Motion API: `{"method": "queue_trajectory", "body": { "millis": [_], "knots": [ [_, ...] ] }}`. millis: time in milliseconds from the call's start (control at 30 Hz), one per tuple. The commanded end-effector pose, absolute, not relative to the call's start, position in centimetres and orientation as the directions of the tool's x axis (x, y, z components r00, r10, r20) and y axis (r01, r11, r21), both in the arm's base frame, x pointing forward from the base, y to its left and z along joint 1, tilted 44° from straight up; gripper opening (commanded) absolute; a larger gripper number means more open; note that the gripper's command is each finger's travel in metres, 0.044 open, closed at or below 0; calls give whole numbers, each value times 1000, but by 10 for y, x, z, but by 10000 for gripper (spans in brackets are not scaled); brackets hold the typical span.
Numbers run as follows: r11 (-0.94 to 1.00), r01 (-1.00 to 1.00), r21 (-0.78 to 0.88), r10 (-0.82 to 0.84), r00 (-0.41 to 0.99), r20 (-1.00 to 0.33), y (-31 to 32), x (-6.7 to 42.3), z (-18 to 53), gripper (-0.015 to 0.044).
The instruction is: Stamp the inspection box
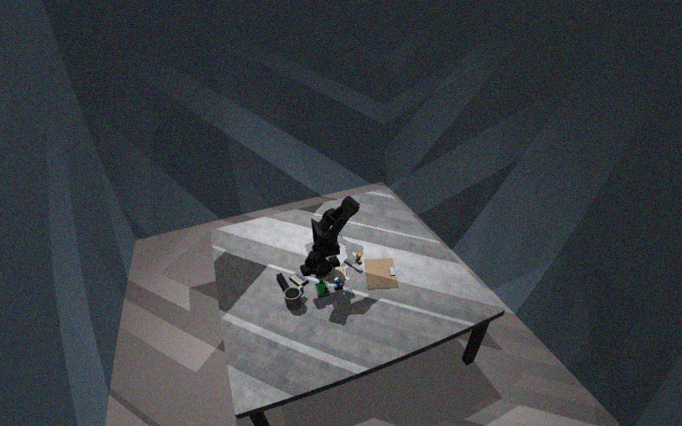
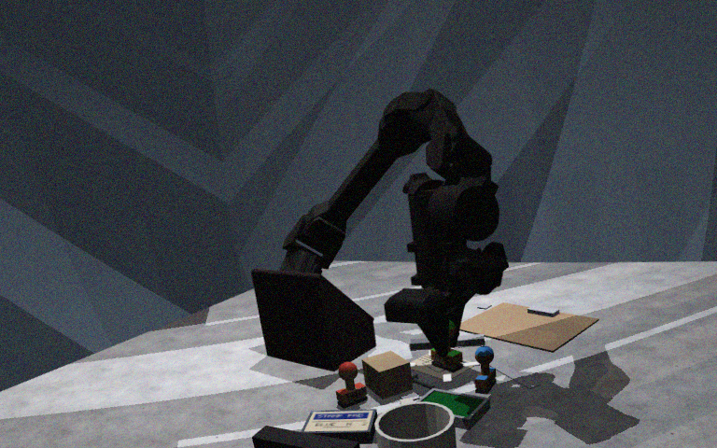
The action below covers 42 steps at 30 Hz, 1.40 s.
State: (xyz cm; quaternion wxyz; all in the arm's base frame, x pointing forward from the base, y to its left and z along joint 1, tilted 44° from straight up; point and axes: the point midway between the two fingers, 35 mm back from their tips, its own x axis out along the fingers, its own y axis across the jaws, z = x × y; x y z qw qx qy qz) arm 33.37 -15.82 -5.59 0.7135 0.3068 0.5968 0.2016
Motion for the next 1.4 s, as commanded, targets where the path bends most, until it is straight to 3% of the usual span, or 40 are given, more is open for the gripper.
{"method": "queue_trajectory", "body": {
  "millis": [0,1033,1367],
  "knots": [
    [730,94,677,652,201,-731,-150,330,-46,0],
    [681,257,686,659,195,-727,-49,264,25,0],
    [680,260,685,658,195,-727,-46,263,24,0]
  ]
}}
